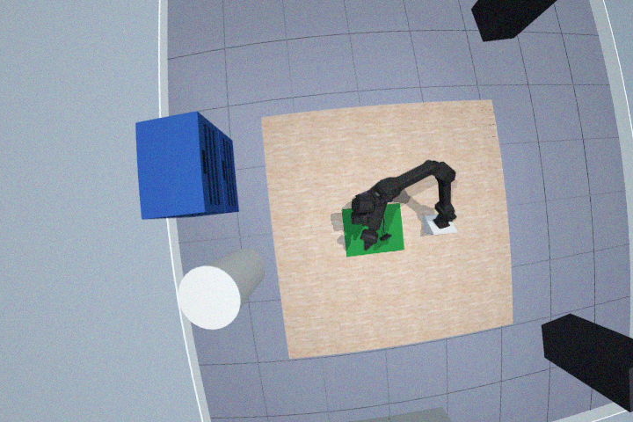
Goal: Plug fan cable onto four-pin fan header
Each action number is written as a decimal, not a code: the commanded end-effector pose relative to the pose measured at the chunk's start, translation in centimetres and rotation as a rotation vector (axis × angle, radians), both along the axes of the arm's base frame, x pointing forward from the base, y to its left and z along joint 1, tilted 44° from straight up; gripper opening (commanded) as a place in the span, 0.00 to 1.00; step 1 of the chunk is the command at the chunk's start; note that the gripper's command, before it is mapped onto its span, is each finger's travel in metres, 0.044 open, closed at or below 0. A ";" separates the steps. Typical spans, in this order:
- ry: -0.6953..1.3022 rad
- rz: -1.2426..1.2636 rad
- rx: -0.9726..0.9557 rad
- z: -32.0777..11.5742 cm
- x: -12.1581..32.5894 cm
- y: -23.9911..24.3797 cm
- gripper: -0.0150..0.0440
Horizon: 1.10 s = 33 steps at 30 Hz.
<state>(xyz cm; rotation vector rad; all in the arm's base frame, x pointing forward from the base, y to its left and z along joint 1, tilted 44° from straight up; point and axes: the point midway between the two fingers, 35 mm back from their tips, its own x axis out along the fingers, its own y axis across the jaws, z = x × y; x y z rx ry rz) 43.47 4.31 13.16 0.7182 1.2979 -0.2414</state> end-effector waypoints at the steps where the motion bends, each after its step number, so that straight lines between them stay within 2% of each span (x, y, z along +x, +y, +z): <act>1: 0.116 0.898 -0.357 -5.8 -4.8 0.7 1.00; 9: 0.191 1.443 -0.470 -7.3 -7.0 0.9 1.00; 18: 0.299 2.076 -0.498 -8.5 -9.4 0.7 1.00; 26: 0.414 2.647 -0.405 -9.1 -11.3 0.5 1.00; 33: 0.508 3.131 -0.200 -9.3 -12.6 0.2 1.00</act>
